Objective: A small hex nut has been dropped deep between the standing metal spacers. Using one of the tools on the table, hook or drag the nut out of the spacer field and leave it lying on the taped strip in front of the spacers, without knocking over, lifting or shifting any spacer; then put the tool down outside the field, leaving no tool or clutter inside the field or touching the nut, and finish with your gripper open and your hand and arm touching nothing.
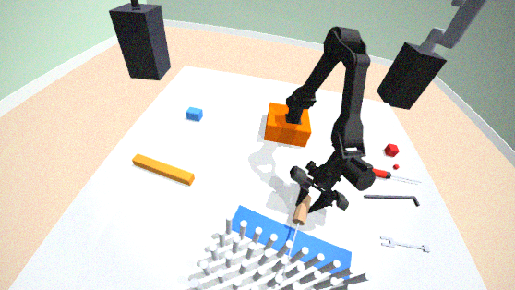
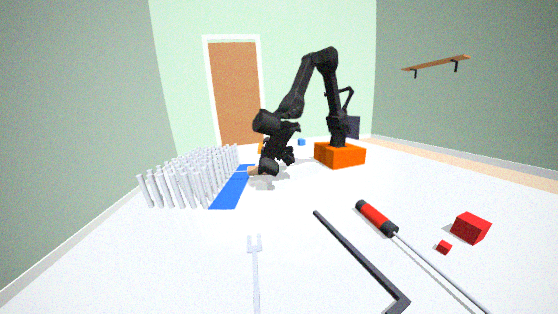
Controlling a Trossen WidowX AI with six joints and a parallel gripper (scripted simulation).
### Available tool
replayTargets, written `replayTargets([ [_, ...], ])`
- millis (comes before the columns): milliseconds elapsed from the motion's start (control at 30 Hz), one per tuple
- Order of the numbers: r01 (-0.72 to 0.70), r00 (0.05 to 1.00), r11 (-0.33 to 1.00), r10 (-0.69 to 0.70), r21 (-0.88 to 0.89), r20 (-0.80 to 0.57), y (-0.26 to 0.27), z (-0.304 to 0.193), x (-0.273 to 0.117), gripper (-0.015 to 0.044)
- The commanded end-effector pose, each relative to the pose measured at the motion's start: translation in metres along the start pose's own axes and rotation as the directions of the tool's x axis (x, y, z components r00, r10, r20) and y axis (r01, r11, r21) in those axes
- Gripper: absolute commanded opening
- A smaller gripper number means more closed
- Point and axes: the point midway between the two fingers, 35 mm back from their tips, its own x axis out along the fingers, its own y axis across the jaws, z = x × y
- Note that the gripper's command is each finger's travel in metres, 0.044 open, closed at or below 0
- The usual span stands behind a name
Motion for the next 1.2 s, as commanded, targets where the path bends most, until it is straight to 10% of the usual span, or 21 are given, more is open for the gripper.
replayTargets([
  [0,0.003,1.000,1.000,-0.003,0.003,-0.010,-0.001,-0.007,0.001,0.0000],
  [1167,0.003,1.000,1.000,-0.003,0.004,-0.013,0.000,-0.029,0.015,0.0000],
])
